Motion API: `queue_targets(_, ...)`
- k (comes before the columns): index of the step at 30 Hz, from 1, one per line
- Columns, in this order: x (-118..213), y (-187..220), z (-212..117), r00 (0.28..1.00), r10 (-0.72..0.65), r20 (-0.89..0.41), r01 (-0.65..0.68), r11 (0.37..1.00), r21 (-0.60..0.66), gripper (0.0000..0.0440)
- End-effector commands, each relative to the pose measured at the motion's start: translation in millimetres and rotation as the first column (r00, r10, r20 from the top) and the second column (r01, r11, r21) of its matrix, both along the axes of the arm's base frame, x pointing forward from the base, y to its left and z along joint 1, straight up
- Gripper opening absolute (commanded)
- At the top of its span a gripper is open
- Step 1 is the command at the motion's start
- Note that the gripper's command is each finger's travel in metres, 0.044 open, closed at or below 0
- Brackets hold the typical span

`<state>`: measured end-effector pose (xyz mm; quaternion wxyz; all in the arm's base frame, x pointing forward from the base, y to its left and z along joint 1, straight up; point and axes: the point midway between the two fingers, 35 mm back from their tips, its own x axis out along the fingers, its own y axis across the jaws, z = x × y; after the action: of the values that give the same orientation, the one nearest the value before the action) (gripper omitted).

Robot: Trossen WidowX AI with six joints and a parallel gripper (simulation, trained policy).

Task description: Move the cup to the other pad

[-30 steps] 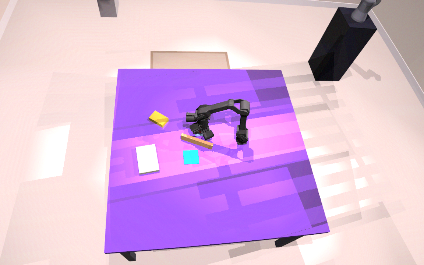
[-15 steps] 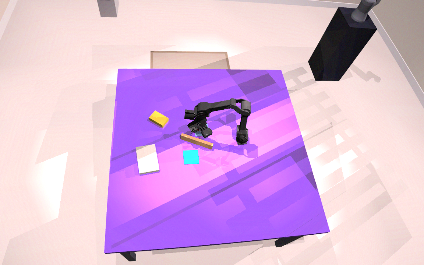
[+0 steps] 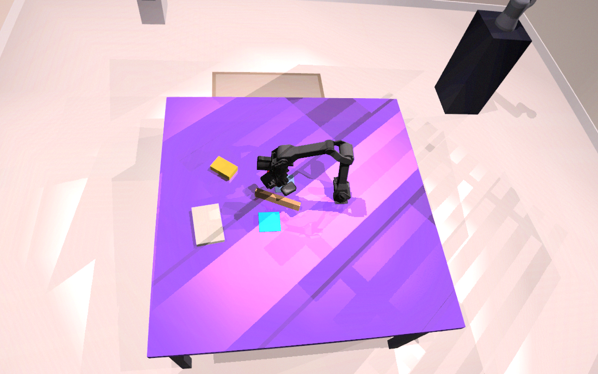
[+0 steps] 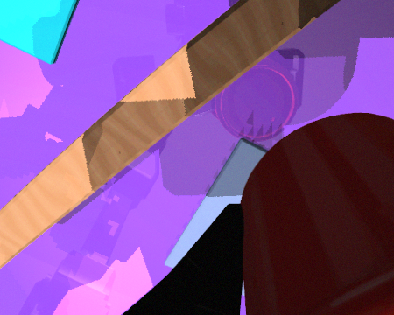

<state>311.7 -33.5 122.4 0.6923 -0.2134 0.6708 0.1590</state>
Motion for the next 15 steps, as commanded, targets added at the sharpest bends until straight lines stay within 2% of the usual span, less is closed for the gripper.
queue_targets(1, 9, 11, 8, 0.999, 0.016, 0.029, -0.016, 1.000, 0.007, 0.0000)
queue_targets(15, 32, 59, 16, 0.990, 0.092, 0.106, -0.094, 0.995, 0.019, 0.0000)
